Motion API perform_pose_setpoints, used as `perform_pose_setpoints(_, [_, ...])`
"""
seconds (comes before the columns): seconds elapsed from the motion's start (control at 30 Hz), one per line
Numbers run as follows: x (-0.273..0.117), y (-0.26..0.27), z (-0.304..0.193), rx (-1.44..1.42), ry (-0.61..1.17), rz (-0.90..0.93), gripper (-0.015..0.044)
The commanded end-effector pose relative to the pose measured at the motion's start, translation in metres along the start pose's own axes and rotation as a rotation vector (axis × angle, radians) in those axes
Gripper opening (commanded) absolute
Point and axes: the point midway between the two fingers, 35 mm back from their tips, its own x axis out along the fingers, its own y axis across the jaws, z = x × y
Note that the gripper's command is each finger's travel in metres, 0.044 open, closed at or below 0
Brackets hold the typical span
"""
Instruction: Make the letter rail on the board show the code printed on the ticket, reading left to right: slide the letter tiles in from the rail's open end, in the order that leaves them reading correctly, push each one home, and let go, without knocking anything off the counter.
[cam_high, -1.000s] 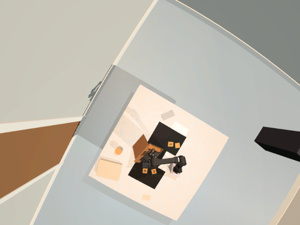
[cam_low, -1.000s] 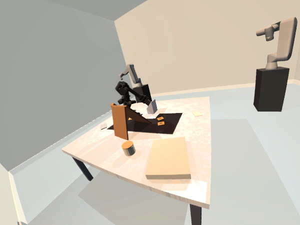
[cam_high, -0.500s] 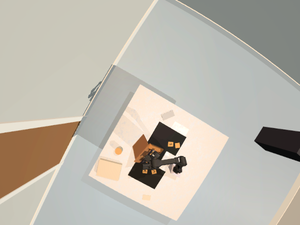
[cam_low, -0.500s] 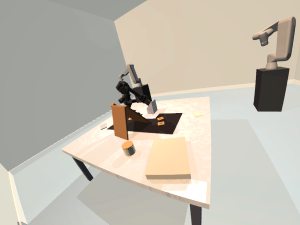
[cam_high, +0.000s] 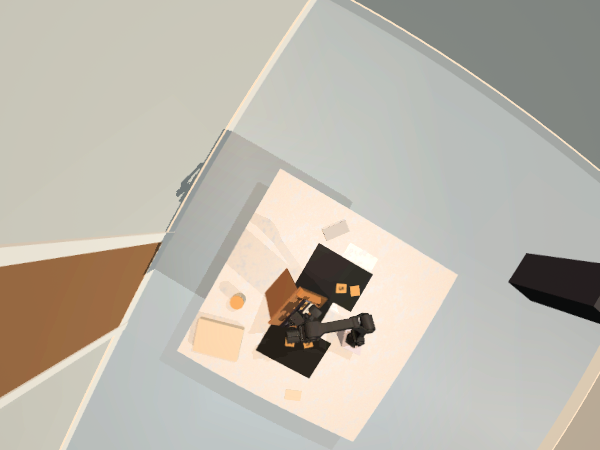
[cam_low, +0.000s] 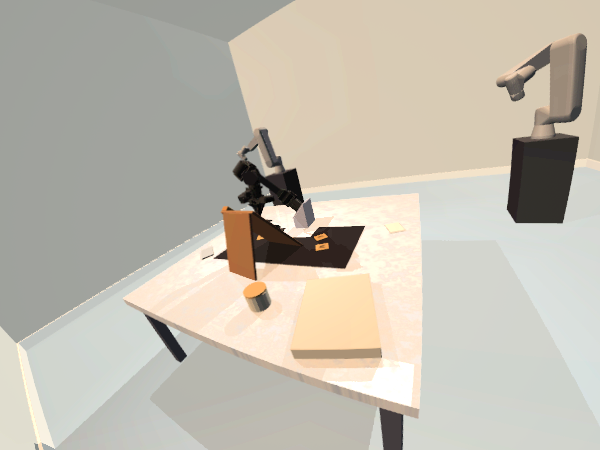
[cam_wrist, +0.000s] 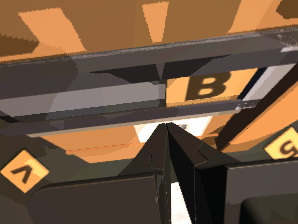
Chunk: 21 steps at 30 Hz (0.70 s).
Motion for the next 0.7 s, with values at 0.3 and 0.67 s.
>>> perform_pose_setpoints(0.3, [-0.040,0.007,-0.011,-0.438,-0.127,0.074,0.0157])
perform_pose_setpoints(0.67, [-0.123,0.013,-0.052,-1.507,-0.553,0.045,0.0440])
